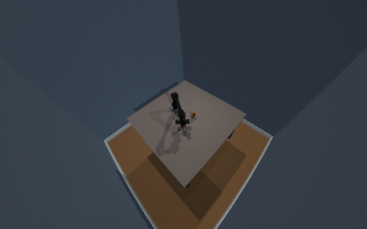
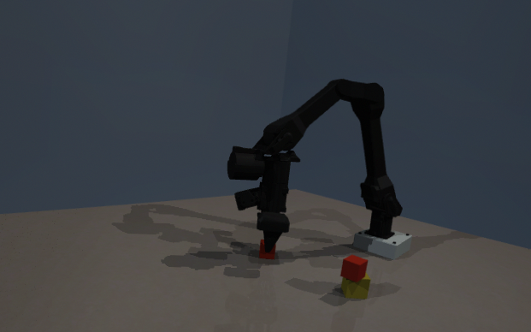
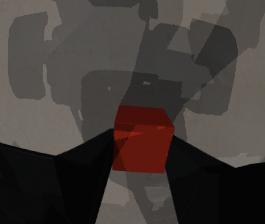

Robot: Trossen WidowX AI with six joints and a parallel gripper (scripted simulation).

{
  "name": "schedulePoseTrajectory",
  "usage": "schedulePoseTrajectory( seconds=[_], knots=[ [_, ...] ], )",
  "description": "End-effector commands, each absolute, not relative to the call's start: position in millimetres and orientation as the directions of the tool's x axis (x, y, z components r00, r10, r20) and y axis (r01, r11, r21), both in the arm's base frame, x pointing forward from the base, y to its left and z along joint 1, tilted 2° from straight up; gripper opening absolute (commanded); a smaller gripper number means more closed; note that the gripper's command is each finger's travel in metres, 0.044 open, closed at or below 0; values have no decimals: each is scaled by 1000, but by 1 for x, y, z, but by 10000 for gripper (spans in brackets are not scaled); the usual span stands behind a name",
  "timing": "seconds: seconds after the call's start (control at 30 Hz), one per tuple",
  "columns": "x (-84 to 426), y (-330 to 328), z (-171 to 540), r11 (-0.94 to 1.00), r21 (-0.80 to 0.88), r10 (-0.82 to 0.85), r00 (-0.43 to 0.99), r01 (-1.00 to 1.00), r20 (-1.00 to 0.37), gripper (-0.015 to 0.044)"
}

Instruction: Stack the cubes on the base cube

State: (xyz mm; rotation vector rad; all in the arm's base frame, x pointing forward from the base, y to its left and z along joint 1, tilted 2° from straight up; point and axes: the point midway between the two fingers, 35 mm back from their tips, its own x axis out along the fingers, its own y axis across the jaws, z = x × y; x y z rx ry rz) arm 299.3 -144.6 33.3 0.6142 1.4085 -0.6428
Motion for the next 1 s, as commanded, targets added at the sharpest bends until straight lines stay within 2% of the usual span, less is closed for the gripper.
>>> schedulePoseTrajectory(
  seconds=[0.0, 0.97],
  knots=[
    [299, -144, 32, 687, 12, -41, 55, 726, -998, 105],
    [298, -143, 118, 687, 12, -41, 56, 726, -998, 105]
  ],
)
